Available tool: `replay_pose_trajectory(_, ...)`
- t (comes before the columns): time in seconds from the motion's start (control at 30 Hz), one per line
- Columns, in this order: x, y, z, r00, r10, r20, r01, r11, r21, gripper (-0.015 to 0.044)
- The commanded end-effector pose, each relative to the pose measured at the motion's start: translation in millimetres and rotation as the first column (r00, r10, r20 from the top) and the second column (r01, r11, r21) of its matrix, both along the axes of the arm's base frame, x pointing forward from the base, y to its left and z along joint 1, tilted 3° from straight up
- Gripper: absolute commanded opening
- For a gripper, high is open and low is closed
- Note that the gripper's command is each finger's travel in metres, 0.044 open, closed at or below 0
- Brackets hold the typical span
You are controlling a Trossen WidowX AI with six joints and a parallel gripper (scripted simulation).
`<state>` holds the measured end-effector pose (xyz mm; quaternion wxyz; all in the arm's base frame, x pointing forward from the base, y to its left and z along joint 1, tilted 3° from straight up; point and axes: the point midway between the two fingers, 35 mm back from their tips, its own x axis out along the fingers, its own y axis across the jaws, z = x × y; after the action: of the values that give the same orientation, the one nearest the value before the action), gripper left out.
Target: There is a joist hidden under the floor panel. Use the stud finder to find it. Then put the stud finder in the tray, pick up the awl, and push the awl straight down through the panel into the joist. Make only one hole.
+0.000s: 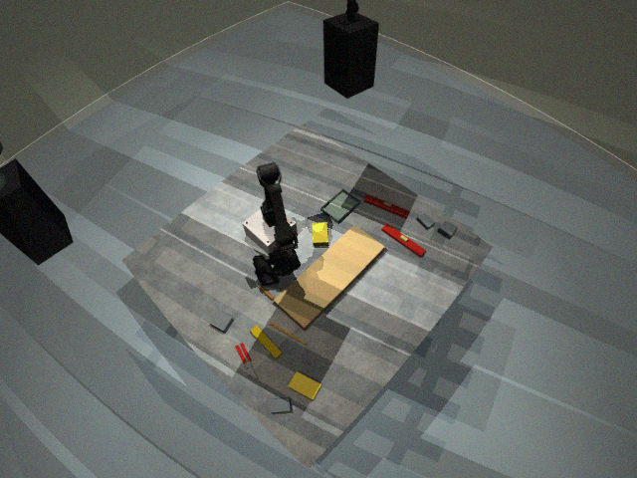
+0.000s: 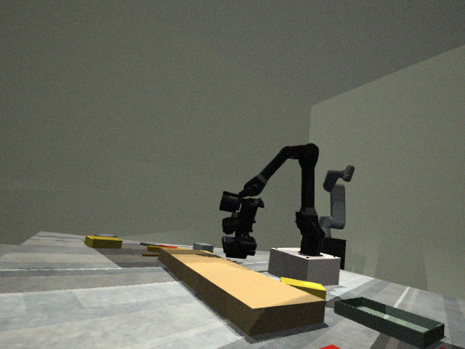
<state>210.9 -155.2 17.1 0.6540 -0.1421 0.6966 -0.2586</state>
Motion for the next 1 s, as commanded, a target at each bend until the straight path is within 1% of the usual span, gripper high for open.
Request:
replay_pose_trajectory(0.0, -2.0, 0.0, -1.7, 1.0, -0.009, -0.01, 0.008, 0.999, -0.033, 0.0)
replay_pose_trajectory(0.83, -0.9, 5.2, -4.2, 1.0, -0.017, -0.024, 0.01, 0.969, -0.248, 0.0)
replay_pose_trajectory(0.97, -0.6, 5.3, -6.4, 1.0, -0.017, -0.024, 0.01, 0.969, -0.246, 0.0)
